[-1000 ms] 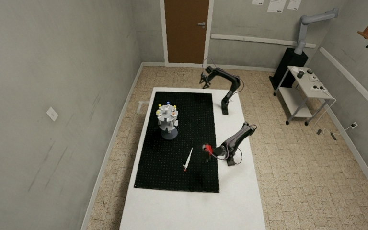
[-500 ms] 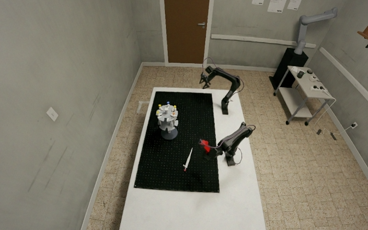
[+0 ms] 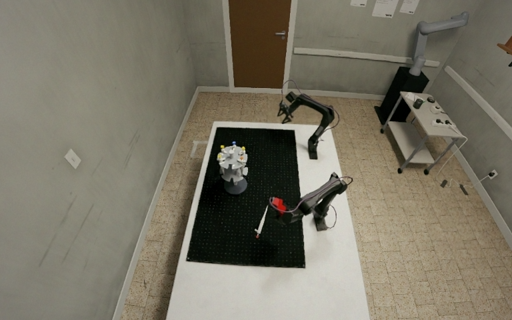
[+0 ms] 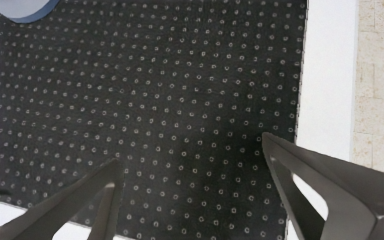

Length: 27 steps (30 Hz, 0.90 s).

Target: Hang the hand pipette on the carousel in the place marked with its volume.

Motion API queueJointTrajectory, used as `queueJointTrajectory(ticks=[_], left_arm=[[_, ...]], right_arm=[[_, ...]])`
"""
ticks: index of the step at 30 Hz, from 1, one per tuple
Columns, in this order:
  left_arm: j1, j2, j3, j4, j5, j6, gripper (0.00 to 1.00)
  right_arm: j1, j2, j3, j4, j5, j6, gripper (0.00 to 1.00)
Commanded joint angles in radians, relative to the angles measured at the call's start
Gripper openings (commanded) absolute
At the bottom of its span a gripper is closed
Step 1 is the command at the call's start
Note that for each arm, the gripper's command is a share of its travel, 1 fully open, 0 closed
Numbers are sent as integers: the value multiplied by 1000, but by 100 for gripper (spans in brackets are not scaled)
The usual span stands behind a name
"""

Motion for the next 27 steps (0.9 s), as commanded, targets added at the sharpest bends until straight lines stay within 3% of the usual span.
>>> queueJointTrajectory(ticks=[1,4,6,9,17,19,21,27], left_arm=[[-26,48,7,131,82,-169,49],[-37,30,3,188,100,-234,49],[-55,102,14,237,126,-314,49],[-57,102,8,255,126,-329,49],[-114,211,24,456,213,-610,49],[-114,171,7,491,218,-635,49],[-133,244,23,533,242,-711,49],[-165,297,22,654,283,-866,49]], right_arm=[[-9,6,20,8,-16,-6,100],[-9,6,20,8,-16,-6,100],[-9,6,20,8,-16,-6,100],[-9,6,20,8,-16,-6,100],[-9,6,20,8,-16,-6,100],[-9,6,20,8,-16,-6,100],[-9,6,20,8,-16,-6,100],[-9,6,20,8,-16,-6,100]])
